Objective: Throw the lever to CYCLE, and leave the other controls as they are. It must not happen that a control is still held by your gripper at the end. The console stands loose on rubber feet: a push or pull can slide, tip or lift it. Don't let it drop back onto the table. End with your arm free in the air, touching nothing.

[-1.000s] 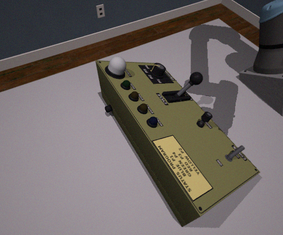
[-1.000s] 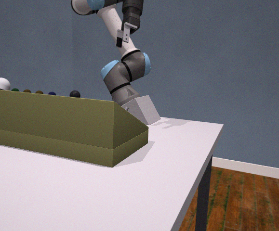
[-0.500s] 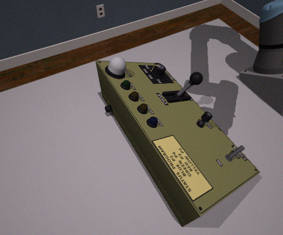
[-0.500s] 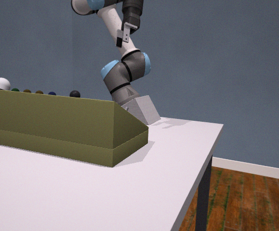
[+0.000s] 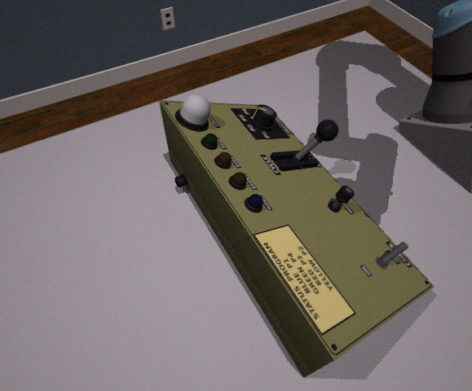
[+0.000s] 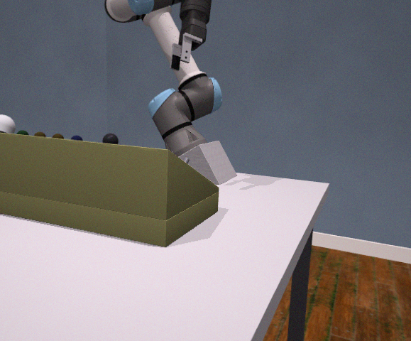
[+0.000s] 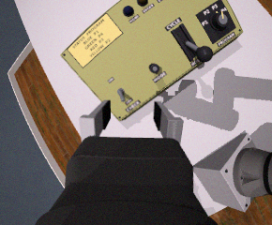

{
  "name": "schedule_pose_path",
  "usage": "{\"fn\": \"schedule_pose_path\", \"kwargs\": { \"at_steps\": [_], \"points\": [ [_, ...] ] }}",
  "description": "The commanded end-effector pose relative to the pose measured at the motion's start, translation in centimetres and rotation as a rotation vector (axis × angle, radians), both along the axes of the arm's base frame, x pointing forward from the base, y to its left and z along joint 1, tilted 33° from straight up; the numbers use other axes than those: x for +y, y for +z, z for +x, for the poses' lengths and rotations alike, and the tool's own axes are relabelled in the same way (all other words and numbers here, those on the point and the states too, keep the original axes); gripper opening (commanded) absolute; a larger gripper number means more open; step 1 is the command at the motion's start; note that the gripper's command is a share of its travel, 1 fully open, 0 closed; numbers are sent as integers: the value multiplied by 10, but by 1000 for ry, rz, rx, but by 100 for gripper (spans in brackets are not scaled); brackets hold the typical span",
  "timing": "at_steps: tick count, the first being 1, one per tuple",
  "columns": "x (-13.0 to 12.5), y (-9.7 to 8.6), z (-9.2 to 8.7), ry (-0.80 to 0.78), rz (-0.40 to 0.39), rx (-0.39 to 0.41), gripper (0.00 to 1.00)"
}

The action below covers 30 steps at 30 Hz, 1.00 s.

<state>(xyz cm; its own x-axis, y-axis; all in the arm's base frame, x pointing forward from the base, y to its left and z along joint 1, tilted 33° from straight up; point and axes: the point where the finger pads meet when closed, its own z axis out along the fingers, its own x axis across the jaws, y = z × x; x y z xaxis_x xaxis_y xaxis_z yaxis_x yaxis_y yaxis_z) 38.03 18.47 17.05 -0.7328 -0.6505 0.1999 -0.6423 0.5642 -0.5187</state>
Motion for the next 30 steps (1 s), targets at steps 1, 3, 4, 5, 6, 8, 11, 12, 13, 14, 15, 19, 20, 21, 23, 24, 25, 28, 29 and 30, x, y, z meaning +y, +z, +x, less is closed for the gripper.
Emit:
{"fn": "schedule_pose_path", "kwargs": {
  "at_steps": [1, 3, 4, 5, 6, 8, 11, 12, 13, 14, 15, 19, 20, 21, 23, 24, 25, 28, 29, 30],
  "points": [
    [0, 0, 0, 0, 1, -1, 100],
    [0, 0, 0, 0, 1, 0, 100],
    [-1, 0, 0, 1, 1, 0, 100],
    [-1, 1, 1, 1, 2, 1, 100],
    [-2, 1, 1, 2, 3, 3, 100],
    [-5, 1, 1, 4, 5, 7, 100],
    [-11, 2, 2, 9, 10, 16, 100],
    [-13, 2, 2, 11, 12, 20, 100],
    [-16, 3, 3, 13, 15, 24, 100],
    [-20, 3, 3, 16, 18, 29, 100],
    [-23, 4, 4, 19, 21, 34, 100],
    [-31, 5, 4, 27, 29, 46, 100],
    [-36, 5, 5, 32, 33, 52, 100],
    [-41, 6, 5, 37, 38, 58, 100],
    [-52, 7, 6, 48, 48, 71, 100],
    [-58, 8, 6, 55, 54, 78, 100],
    [-64, 9, 6, 62, 59, 85, 100],
    [-83, 11, 6, 87, 78, 103, 100],
    [-90, 12, 5, 97, 84, 109, 100],
    [-96, 12, 5, 107, 90, 115, 100]
  ]
}}
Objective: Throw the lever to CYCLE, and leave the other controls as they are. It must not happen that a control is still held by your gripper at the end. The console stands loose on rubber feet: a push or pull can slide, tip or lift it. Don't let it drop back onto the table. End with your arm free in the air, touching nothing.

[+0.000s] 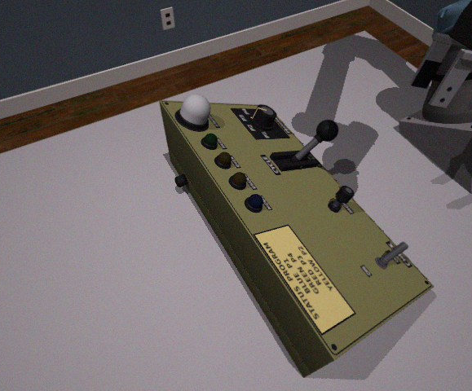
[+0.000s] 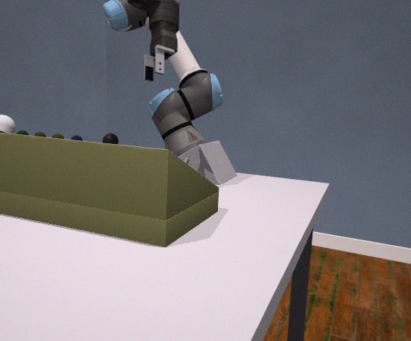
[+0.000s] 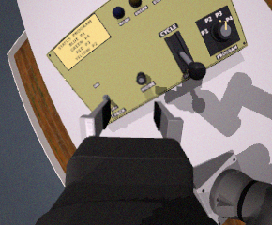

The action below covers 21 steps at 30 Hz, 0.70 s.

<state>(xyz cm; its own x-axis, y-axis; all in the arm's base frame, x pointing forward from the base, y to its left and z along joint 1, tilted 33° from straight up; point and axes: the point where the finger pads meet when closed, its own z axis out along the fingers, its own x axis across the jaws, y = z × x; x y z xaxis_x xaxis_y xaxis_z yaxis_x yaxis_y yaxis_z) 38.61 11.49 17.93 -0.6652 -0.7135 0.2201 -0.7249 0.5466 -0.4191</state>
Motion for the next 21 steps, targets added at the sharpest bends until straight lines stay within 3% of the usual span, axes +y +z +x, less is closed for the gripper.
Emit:
{"fn": "schedule_pose_path", "kwargs": {
  "at_steps": [1, 4, 19, 21],
  "points": [
    [-34, 4, -1, 47, 32, 27, 100],
    [-41, 5, -2, 58, 38, 31, 100],
    [-138, 15, -25, 273, 66, 35, 100],
    [-138, 15, -25, 273, 66, 35, 100]
  ]
}}
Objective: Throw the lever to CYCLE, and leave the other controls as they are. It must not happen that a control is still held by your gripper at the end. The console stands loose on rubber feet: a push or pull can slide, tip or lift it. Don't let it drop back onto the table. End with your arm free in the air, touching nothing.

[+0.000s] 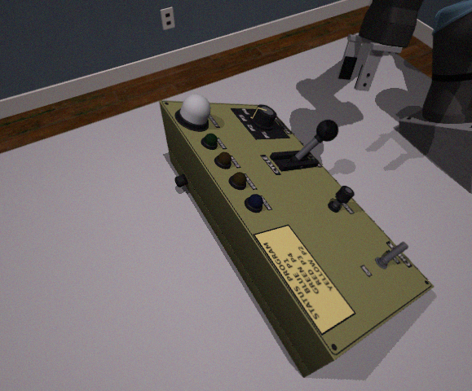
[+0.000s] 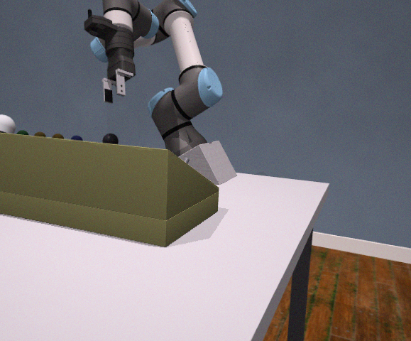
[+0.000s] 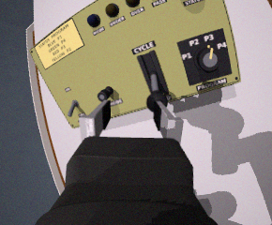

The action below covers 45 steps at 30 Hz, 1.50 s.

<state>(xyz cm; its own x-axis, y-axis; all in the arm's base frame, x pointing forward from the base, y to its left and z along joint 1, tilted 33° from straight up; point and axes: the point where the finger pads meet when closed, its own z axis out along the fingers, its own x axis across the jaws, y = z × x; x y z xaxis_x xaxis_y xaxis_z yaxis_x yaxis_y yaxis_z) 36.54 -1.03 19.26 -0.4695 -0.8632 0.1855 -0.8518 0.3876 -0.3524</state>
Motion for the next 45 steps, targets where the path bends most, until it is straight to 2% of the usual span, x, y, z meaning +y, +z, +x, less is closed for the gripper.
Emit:
{"fn": "schedule_pose_path", "kwargs": {
  "at_steps": [1, 15, 29, 45],
  "points": [
    [-18, 2, -6, 52, -9, -11, 100],
    [-72, 6, -31, 228, -116, -48, 100],
    [-89, 6, -40, 291, -183, -51, 100],
    [-91, 6, -41, 297, -190, -51, 100]
  ]
}}
